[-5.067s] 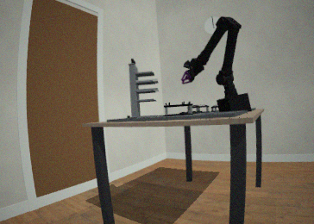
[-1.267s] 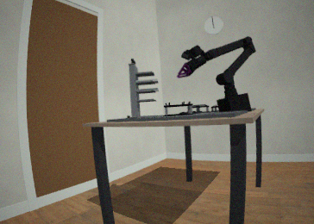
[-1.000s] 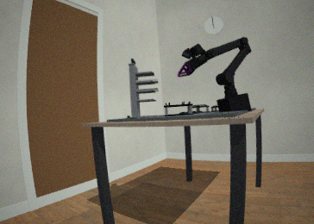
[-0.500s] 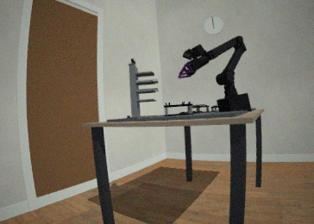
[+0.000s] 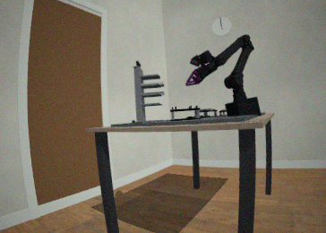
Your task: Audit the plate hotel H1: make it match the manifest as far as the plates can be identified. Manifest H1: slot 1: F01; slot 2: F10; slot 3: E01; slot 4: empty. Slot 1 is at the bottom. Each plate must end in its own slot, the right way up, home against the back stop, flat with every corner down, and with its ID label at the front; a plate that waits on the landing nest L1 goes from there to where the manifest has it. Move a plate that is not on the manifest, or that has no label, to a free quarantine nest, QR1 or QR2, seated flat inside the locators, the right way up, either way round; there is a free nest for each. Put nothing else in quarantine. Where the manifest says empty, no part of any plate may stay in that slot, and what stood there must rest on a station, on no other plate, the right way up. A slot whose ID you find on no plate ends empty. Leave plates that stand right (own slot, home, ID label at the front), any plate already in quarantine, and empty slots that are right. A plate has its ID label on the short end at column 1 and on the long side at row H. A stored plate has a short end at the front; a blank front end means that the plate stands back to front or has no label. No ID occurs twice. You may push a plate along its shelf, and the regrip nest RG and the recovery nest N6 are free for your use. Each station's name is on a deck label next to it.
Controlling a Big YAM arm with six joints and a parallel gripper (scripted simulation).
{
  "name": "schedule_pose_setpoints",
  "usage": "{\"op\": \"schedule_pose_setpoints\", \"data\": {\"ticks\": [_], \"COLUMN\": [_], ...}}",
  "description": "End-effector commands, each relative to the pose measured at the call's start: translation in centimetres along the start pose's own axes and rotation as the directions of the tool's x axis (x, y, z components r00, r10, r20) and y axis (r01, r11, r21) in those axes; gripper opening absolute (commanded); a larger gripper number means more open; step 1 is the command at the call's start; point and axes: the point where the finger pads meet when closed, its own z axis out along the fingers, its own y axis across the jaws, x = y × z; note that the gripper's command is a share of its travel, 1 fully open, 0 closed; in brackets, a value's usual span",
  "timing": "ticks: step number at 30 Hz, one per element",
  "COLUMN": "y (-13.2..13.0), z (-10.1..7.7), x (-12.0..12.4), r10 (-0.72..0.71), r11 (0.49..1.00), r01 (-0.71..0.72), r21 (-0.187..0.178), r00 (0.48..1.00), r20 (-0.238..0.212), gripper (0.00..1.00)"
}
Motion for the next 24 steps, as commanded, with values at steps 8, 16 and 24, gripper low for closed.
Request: {"op": "schedule_pose_setpoints", "data": {"ticks": [8, 16, 24], "y": [0.4, 0.4, -0.3], "z": [-0.1, -0.1, 1.2], "x": [-2.5, -2.5, 0.9], "r10": [0.027, 0.027, 0.008], "r11": [1.0, 1.0, 1.0], "r01": [-0.027, -0.027, -0.009], "r21": [-0.007, -0.007, 0.006], "r00": [0.999, 0.999, 1.0], "r20": [0.046, 0.046, 0.024], "gripper": [1.0, 1.0, 1.0]}}
